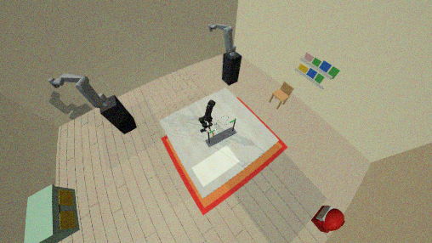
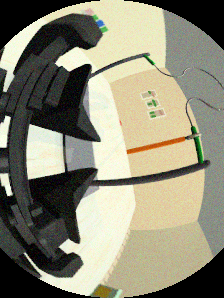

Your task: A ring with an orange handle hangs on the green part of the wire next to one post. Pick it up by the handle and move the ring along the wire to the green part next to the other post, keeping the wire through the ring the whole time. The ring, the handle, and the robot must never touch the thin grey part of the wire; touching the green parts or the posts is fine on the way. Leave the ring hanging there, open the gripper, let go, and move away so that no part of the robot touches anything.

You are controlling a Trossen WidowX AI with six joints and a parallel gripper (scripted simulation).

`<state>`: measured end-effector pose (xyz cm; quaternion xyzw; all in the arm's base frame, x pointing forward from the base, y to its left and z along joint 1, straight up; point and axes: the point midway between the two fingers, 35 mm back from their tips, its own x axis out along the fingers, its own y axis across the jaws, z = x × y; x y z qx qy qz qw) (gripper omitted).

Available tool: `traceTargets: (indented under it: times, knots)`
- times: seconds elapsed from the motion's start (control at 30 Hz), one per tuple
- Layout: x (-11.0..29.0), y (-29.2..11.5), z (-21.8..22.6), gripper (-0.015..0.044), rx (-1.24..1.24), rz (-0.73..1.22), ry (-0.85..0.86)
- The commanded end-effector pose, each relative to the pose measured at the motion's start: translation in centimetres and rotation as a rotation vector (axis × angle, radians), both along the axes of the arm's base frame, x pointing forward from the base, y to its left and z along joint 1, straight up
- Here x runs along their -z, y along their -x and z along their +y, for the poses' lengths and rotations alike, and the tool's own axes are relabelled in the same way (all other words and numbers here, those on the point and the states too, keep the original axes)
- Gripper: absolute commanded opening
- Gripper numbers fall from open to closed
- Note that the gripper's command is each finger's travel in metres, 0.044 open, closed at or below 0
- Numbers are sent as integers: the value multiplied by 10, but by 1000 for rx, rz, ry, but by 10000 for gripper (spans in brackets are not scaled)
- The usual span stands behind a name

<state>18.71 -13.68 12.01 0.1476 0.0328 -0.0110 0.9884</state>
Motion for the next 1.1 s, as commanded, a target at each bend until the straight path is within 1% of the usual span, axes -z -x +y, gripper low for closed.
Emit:
traceTargets:
  times: [0.0, 0.5, 1.07]
  knots:
    - [1, -3, 3, 160, -5, 6, 26]
    - [-45, -50, 6, 160, 50, 22, 305]
    - [-46, -55, 3, 160, 50, 22, 309]
